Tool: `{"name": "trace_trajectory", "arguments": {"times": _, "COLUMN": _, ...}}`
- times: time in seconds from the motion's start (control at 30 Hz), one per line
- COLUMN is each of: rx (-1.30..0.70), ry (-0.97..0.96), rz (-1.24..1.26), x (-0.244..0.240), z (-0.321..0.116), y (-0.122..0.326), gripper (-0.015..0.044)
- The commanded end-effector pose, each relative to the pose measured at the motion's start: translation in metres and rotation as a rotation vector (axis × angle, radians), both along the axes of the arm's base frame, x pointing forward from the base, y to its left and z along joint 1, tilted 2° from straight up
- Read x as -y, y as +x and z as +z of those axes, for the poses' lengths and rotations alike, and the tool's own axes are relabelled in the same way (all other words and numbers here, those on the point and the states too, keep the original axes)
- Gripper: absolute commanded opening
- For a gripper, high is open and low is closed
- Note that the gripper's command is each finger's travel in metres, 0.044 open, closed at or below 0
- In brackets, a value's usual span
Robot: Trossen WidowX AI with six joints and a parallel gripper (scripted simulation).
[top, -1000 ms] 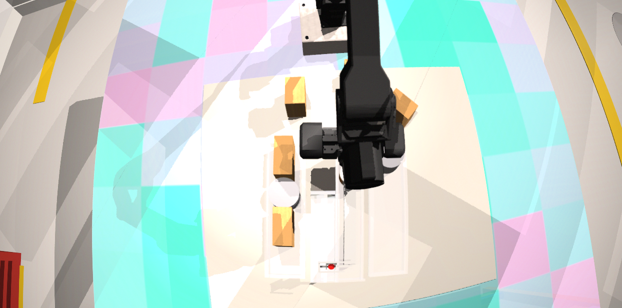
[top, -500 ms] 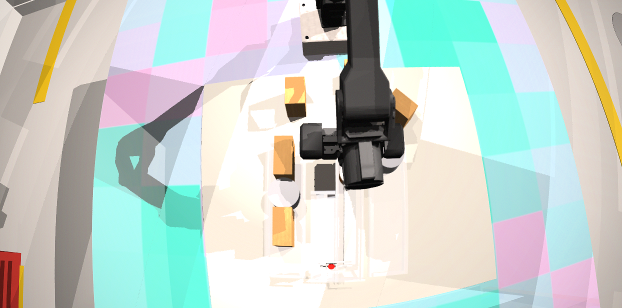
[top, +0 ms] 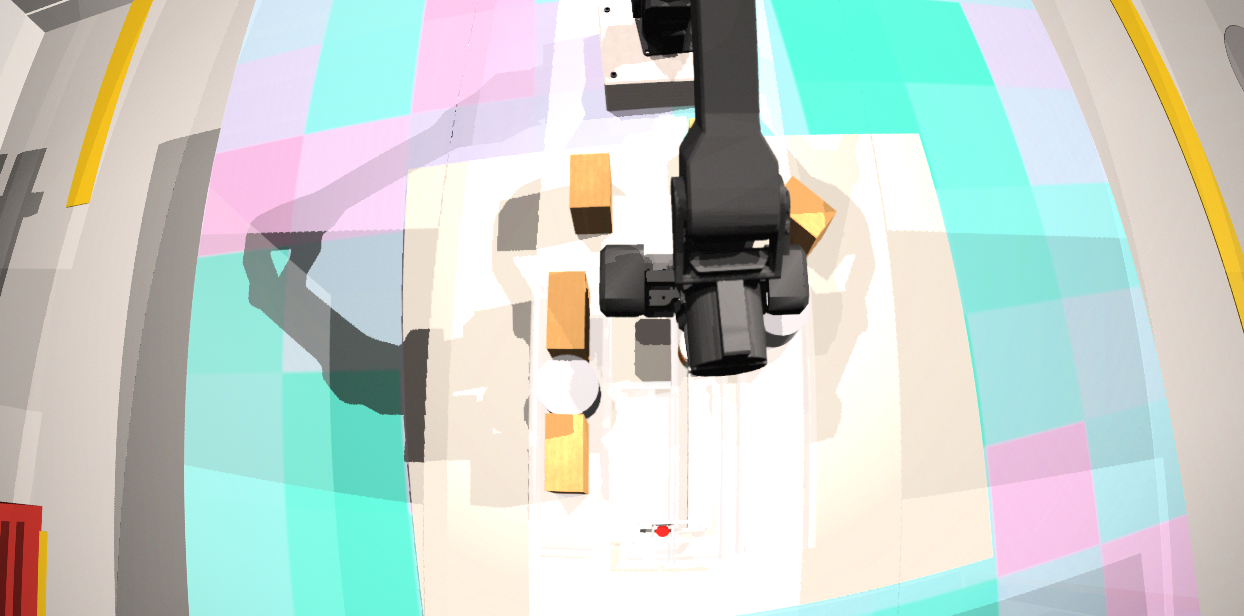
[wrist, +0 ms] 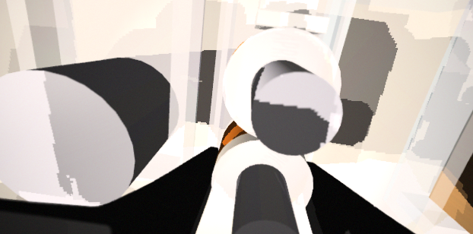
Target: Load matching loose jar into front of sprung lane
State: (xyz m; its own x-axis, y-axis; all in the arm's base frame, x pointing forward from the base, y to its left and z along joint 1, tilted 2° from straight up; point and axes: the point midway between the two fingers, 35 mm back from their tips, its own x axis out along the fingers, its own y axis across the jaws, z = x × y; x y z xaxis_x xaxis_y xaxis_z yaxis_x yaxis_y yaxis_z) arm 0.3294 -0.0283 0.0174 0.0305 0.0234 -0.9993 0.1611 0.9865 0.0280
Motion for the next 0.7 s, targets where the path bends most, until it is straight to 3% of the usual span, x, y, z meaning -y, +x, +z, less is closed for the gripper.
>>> {"name": "trace_trajectory", "arguments": {"times": 0.0, "rx": 0.012, "ry": -0.002, "rz": 0.001, "x": 0.0002, "z": 0.0003, "y": 0.0020, "gripper": 0.0000}}
{"name": "trace_trajectory", "arguments": {"times": 0.67, "rx": 0.011, "ry": -0.002, "rz": 0.001, "x": -0.0004, "z": 0.0001, "y": -0.0013, "gripper": 0.0000}}
